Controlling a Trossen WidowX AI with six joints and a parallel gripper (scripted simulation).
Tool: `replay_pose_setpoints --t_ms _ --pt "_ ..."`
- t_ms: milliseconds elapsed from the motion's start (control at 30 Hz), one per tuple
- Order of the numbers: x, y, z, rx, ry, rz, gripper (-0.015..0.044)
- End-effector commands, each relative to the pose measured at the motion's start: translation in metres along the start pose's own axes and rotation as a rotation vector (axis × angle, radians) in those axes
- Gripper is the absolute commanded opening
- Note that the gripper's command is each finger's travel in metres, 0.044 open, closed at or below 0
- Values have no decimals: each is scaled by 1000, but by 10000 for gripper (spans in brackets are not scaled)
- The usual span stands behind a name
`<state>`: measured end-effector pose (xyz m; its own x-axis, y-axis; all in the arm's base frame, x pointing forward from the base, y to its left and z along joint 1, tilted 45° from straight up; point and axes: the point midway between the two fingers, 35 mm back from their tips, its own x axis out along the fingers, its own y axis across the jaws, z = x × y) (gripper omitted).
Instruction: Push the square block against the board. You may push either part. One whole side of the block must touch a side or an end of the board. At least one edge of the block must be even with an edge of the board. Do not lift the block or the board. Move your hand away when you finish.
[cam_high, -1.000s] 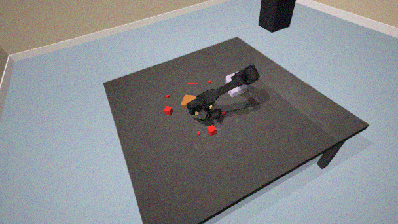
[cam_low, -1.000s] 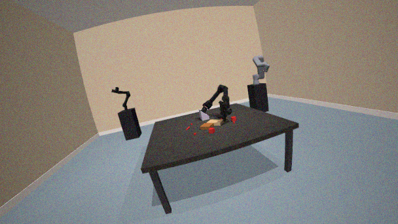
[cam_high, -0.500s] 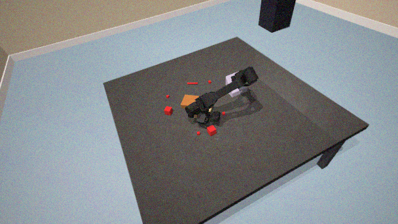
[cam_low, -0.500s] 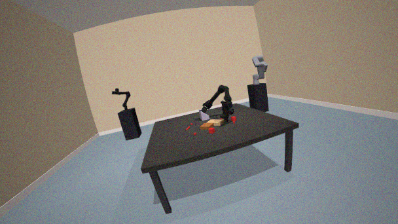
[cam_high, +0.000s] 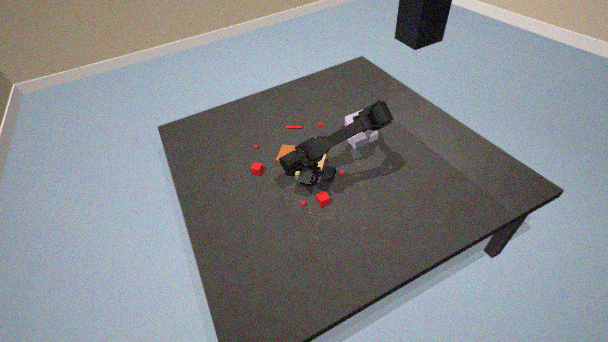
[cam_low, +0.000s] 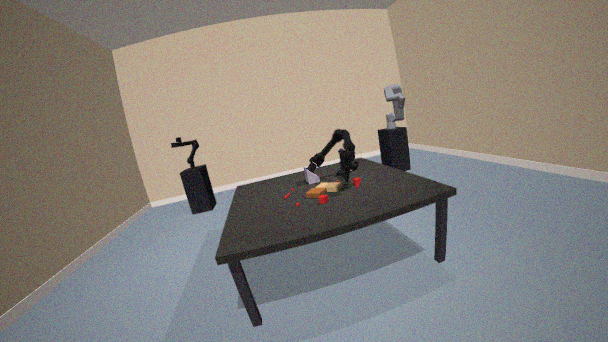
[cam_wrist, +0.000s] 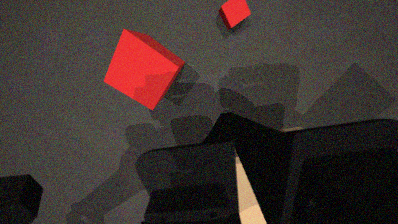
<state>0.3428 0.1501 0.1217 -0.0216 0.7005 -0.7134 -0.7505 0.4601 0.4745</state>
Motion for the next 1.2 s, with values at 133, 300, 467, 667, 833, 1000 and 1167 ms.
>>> replay_pose_setpoints --t_ms 133,300,467,667,833,1000,1167 --pt "-20 -4 1 -5 -21 -19 0" --pt "-22 -36 -22 -47 -18 -15 0" --pt "-10 -37 -22 -47 -17 -15 0" --pt "33 -36 -21 -47 -20 -13 0" --pt "33 -36 -23 -47 -20 -13 0" --pt "33 -37 -27 -47 -19 -13 0" --pt "33 -37 -31 -47 -19 -13 0"
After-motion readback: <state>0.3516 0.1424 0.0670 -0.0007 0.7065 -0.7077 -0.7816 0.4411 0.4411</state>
